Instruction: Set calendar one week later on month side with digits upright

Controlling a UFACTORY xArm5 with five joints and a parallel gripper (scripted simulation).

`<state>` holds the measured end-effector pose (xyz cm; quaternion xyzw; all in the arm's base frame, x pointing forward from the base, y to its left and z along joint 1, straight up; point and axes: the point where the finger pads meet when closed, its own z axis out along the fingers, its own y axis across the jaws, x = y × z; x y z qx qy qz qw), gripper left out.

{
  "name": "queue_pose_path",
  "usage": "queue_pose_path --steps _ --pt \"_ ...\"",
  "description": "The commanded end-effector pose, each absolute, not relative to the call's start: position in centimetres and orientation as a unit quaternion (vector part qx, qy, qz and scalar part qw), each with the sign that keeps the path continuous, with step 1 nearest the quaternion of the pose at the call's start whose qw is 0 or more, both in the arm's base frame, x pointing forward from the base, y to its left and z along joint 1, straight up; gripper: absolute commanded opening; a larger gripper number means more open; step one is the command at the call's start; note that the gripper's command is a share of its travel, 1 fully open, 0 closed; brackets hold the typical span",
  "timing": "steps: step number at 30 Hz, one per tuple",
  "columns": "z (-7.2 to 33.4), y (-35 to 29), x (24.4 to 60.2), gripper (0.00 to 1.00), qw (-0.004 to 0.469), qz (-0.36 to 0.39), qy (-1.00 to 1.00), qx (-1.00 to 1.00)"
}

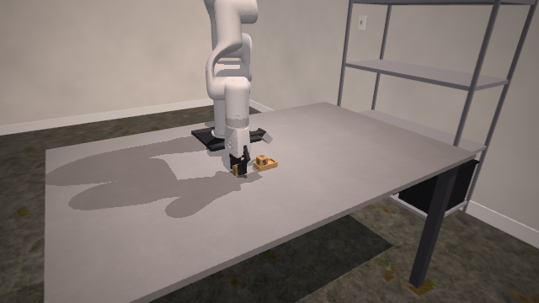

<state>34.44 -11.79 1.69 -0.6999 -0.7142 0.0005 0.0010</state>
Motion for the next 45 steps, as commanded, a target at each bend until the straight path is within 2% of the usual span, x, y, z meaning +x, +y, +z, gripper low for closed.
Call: queue_pose_path --steps 1,22,23,45 --pt "1.78 -11.83 34.55 0.49 0.000 0.000 -0.714 -0.700" --pt "1.78 -11.83 34.55 0.49 0.000 0.000 -0.714 -0.700" --pt "1.78 -11.83 34.55 0.29 0.000 0.000 -0.714 -0.700" --pt "1.78 -11.83 34.55 0.29 0.000 0.000 -0.714 -0.700"
